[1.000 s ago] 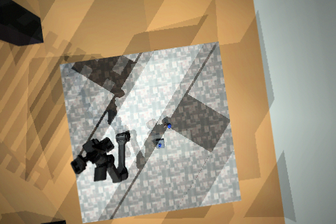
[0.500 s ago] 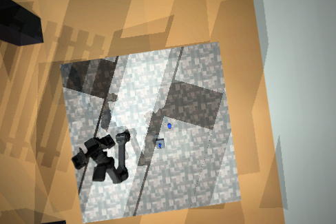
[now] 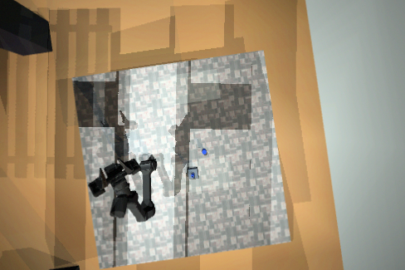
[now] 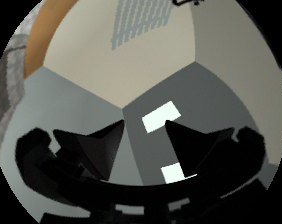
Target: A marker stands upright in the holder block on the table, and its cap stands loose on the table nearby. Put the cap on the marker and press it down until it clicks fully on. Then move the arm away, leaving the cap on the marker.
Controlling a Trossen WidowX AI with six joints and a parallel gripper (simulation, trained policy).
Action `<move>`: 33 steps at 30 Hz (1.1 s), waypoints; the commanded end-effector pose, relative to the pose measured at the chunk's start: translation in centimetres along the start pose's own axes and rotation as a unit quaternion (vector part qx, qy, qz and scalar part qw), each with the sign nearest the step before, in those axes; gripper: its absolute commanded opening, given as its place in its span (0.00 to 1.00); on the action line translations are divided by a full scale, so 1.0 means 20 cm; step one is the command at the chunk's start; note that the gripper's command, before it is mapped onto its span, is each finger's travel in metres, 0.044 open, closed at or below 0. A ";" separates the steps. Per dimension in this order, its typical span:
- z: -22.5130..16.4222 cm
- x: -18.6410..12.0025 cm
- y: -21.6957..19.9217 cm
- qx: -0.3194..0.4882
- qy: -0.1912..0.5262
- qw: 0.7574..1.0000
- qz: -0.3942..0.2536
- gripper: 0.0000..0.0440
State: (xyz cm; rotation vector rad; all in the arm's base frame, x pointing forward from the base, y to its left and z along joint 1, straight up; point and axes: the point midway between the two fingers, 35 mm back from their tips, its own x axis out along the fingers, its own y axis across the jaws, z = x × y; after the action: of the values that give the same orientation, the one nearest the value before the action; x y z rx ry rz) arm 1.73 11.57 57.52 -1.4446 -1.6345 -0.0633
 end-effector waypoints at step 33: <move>0.33 -0.05 0.37 0.019 -0.152 0.971 0.185 0.72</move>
State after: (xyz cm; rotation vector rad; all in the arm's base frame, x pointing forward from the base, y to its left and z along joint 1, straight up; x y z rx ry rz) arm 3.49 16.46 50.21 -1.7469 -1.5774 0.3666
